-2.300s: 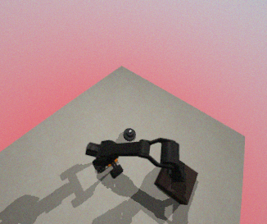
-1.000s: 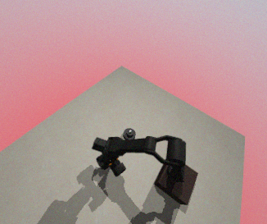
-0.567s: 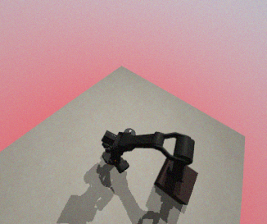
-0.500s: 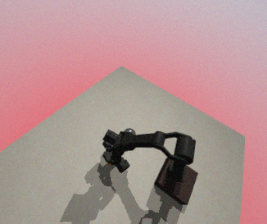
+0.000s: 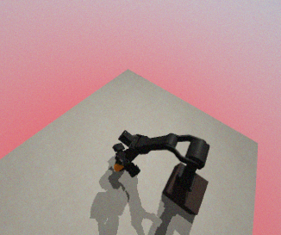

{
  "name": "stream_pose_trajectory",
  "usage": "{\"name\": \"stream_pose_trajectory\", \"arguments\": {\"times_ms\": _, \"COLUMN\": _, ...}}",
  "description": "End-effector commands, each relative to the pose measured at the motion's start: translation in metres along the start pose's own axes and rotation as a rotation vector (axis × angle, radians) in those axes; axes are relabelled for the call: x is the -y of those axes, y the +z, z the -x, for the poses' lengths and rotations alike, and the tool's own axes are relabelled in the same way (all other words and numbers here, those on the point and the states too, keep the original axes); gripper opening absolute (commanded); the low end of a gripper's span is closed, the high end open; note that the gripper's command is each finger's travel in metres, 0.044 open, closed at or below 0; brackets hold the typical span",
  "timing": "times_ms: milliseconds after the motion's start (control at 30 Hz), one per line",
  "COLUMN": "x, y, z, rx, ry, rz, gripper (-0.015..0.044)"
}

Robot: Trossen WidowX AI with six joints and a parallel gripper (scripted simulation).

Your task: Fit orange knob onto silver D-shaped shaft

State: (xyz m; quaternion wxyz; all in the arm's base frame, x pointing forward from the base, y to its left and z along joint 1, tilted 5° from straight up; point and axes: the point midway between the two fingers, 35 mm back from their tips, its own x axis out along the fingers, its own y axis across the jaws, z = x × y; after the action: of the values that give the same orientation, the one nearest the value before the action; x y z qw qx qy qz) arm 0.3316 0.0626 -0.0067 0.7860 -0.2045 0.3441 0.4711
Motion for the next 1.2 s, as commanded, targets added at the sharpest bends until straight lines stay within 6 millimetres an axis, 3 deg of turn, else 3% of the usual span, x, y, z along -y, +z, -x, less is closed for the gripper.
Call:
{"name": "stream_pose_trajectory", "arguments": {"times_ms": 0, "x": -0.001, "y": -0.003, "z": 0.003, "rx": 0.061, "ry": 0.001, "rz": 0.001, "gripper": 0.0179}}
{"name": "stream_pose_trajectory", "arguments": {"times_ms": 1167, "x": -0.002, "y": -0.041, "z": 0.018, "rx": 0.662, "ry": -0.004, "rz": -0.001, "gripper": 0.0179}}
